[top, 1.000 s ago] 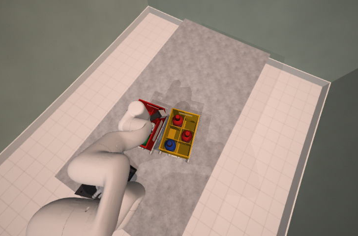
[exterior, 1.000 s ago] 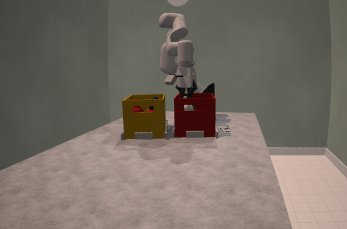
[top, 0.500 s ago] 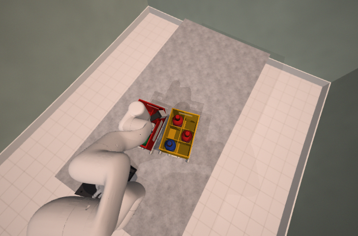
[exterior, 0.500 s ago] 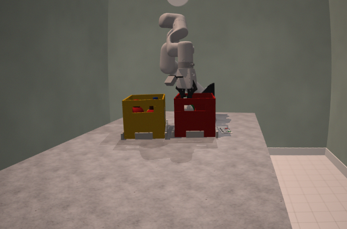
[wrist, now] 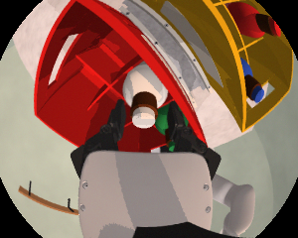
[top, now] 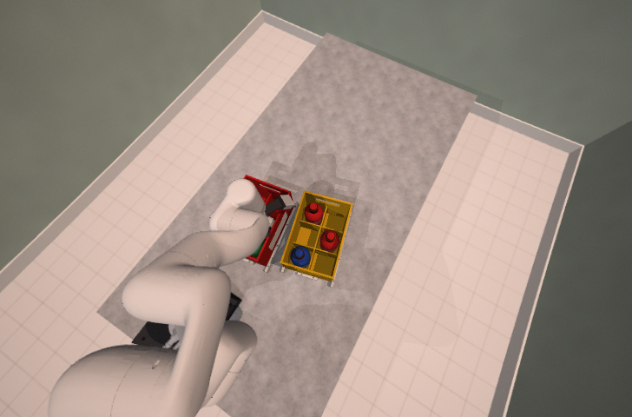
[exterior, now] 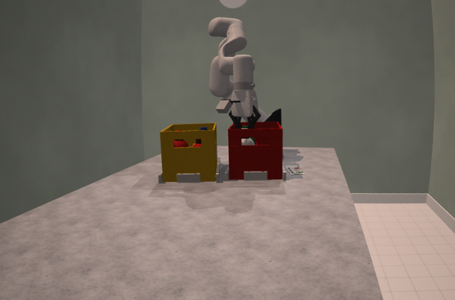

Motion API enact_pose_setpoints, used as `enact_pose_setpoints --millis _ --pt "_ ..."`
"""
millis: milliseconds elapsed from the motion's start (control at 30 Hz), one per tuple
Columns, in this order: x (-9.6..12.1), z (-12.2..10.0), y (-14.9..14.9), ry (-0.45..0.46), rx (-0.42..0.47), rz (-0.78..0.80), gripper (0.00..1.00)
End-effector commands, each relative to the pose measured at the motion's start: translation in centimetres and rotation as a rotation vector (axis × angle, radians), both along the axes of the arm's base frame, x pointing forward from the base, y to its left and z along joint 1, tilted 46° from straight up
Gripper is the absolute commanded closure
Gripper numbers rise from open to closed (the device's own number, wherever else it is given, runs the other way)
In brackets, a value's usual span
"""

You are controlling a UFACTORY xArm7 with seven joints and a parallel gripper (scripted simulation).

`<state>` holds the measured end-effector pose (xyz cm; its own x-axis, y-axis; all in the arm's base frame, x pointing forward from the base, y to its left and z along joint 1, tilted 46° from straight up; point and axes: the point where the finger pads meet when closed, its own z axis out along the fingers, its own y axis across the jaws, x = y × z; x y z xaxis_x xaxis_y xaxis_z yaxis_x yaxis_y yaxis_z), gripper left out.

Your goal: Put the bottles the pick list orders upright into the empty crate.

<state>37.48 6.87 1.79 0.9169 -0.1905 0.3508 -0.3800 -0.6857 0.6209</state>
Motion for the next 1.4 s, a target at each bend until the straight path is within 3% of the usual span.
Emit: enact_pose_setpoints --millis 0,800,1367 --pt "0.1 0.0 0.1 -0.001 0.001 0.002 0.35" --pt "0.1 0.0 0.1 -0.001 0.002 0.002 0.35" --pt "-0.4 2.8 2.9 -0.001 0.001 0.002 0.35"
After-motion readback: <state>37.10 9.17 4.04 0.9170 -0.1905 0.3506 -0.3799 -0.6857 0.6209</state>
